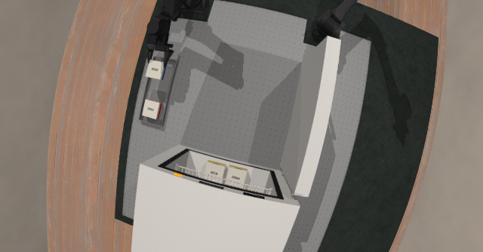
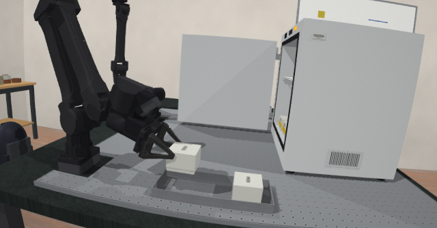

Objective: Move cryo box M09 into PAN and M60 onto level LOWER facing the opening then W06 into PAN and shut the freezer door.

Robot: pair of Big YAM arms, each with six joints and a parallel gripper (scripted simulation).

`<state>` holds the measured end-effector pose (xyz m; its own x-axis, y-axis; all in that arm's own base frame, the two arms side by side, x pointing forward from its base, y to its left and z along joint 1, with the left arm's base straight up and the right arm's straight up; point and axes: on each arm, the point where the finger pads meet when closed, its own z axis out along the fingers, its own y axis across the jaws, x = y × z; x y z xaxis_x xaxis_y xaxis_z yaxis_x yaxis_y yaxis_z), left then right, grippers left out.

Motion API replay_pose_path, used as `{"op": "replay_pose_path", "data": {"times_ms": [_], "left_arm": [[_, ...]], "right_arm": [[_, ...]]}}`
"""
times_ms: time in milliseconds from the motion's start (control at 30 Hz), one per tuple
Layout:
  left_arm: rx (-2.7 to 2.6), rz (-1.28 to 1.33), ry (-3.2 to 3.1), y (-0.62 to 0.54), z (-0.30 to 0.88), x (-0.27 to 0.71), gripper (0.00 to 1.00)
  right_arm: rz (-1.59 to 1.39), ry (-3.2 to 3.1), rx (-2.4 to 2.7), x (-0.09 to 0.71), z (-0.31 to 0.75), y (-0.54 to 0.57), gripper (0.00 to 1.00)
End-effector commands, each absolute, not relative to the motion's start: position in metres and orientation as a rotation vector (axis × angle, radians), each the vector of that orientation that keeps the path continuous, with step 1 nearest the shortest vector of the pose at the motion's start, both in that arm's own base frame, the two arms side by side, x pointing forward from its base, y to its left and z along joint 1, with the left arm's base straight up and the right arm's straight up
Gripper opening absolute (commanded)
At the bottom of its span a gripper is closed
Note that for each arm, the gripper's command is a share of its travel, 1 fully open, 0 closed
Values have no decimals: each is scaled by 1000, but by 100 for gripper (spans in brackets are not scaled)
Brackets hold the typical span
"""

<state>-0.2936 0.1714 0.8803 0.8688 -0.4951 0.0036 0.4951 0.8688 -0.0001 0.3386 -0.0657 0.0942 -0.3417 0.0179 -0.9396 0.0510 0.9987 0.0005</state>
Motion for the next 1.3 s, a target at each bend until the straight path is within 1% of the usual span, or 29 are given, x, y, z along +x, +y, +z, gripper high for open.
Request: {"op": "replay_pose_path", "data": {"times_ms": [0,167,267,1267], "left_arm": [[8,-529,29,163,885,-279,0],[8,-529,29,163,885,-279,0],[8,-529,29,163,885,-279,0],[8,-529,29,163,885,-279,0]], "right_arm": [[-36,1881,23,360,116,-67,77],[-39,1870,23,359,115,-67,77],[-29,1909,32,344,92,-63,77],[-28,1913,33,342,47,-62,77]]}}
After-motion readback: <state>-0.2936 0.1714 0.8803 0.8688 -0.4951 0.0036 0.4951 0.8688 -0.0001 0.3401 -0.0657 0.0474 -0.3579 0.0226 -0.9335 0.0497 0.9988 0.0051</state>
